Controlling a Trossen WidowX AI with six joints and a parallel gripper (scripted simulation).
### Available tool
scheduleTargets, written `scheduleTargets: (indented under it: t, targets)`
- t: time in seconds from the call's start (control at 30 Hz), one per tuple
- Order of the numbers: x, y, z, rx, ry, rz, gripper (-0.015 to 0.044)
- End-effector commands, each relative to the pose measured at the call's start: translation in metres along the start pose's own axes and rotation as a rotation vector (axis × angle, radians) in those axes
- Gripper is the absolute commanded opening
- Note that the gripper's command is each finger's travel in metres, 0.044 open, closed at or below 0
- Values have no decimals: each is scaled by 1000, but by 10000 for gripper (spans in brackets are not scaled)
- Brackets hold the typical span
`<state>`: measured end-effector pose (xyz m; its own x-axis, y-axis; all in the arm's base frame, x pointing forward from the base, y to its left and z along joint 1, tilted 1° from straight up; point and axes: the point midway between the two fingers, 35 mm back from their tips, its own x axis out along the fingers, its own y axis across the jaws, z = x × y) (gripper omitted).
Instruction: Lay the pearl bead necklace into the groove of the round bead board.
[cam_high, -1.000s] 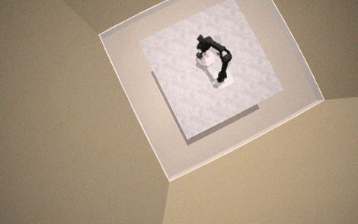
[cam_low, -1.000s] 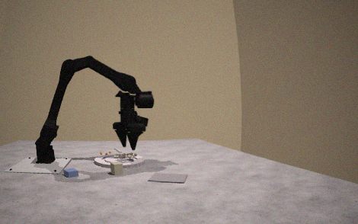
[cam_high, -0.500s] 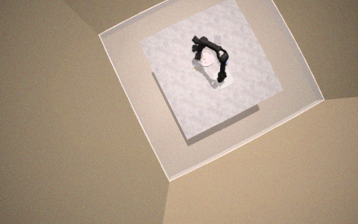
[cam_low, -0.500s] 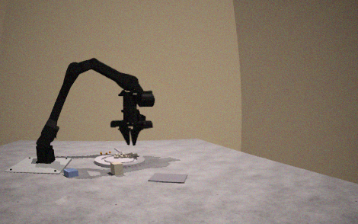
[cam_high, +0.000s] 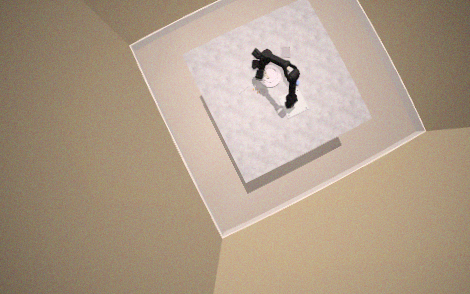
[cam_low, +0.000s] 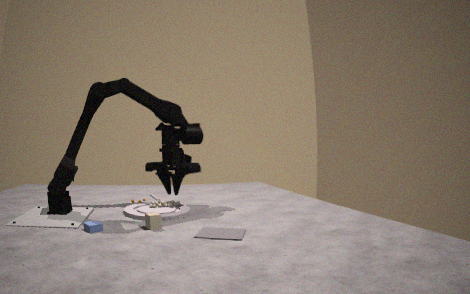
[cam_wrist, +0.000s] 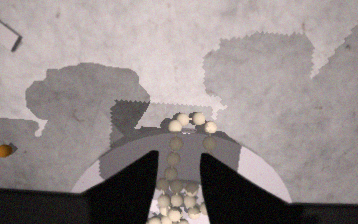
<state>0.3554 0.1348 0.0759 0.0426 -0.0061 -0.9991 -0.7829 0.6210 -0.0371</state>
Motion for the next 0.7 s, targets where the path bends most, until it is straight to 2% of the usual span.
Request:
scheduleTargets:
  t: [0.0,0.63,0.67]
  targets:
    - [8,0,0,-2,6,4,120]
    - [27,1,-1,-6,11,8,120]
    - [24,1,-1,-3,8,5,94]
